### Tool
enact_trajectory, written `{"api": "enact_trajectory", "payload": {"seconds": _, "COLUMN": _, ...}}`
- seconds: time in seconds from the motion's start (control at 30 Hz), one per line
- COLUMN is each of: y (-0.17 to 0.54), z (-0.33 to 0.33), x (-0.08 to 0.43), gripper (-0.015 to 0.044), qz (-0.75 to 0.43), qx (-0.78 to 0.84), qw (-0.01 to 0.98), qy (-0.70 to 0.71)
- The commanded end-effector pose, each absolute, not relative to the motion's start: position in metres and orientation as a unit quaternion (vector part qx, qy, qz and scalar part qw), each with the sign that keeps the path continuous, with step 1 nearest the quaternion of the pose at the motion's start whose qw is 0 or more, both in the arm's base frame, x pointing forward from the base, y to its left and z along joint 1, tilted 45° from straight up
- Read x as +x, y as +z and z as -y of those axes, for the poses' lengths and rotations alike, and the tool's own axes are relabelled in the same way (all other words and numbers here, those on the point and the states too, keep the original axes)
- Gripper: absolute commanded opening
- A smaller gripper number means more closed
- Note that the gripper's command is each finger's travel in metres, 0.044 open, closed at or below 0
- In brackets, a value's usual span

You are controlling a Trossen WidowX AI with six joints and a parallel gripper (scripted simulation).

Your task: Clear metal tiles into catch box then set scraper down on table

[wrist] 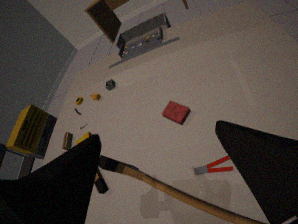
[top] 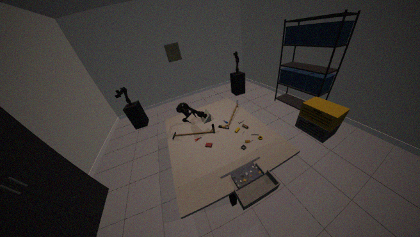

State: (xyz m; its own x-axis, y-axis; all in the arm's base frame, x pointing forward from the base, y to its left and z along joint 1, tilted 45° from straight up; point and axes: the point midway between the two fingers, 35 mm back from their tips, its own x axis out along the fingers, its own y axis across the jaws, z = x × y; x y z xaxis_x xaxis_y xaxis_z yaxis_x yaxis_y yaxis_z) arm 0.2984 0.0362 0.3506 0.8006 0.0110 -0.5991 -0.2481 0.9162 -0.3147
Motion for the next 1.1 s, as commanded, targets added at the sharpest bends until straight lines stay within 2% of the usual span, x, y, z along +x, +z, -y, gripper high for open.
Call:
{"api": "enact_trajectory", "payload": {"seconds": 0.0, "y": 0.356, "z": -0.021, "x": 0.291, "gripper": 0.044, "qz": -0.303, "qx": -0.174, "qw": 0.936, "qy": 0.049}}
{"api": "enact_trajectory", "payload": {"seconds": 1.07, "y": 0.397, "z": 0.062, "x": 0.219, "gripper": 0.044, "qz": -0.239, "qx": -0.085, "qw": 0.961, "qy": -0.11}}
